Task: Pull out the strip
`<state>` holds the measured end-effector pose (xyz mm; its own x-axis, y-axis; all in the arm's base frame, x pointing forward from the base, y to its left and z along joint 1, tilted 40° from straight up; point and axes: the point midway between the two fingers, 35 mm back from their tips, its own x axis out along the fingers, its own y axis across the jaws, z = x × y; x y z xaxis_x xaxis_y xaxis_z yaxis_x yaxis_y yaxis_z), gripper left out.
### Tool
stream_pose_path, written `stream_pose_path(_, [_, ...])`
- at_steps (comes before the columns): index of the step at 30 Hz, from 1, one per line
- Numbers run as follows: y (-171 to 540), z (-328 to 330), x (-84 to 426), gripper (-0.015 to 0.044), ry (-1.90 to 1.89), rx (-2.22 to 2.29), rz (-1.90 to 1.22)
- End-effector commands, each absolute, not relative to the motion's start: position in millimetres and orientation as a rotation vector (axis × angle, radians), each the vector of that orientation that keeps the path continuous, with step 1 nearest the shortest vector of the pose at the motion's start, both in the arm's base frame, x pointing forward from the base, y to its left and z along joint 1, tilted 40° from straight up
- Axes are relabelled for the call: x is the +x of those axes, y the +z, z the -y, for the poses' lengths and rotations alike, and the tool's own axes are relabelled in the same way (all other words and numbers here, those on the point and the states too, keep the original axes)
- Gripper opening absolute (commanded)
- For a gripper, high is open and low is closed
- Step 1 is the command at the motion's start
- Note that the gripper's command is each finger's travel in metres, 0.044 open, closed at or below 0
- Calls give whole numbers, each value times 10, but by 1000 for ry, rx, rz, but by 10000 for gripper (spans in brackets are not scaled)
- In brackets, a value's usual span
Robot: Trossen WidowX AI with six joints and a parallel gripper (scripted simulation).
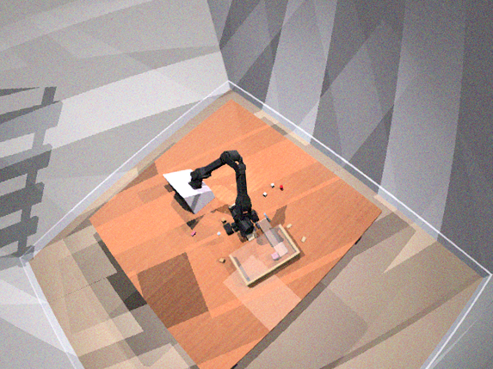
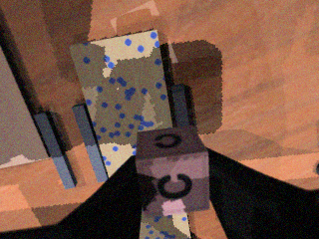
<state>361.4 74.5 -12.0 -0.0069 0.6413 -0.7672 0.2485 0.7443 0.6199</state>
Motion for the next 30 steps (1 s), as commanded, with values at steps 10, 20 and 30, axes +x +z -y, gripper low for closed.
stream_pose_path(10, [-99, -674, 3280, 0, 363, 735, -1582])
stream_pose_path(20, [-122, -642, 3001, 0, 362, 736, -1584])
stream_pose_path(30, [146, -415, 3004, 0, 361, 735, -1584])
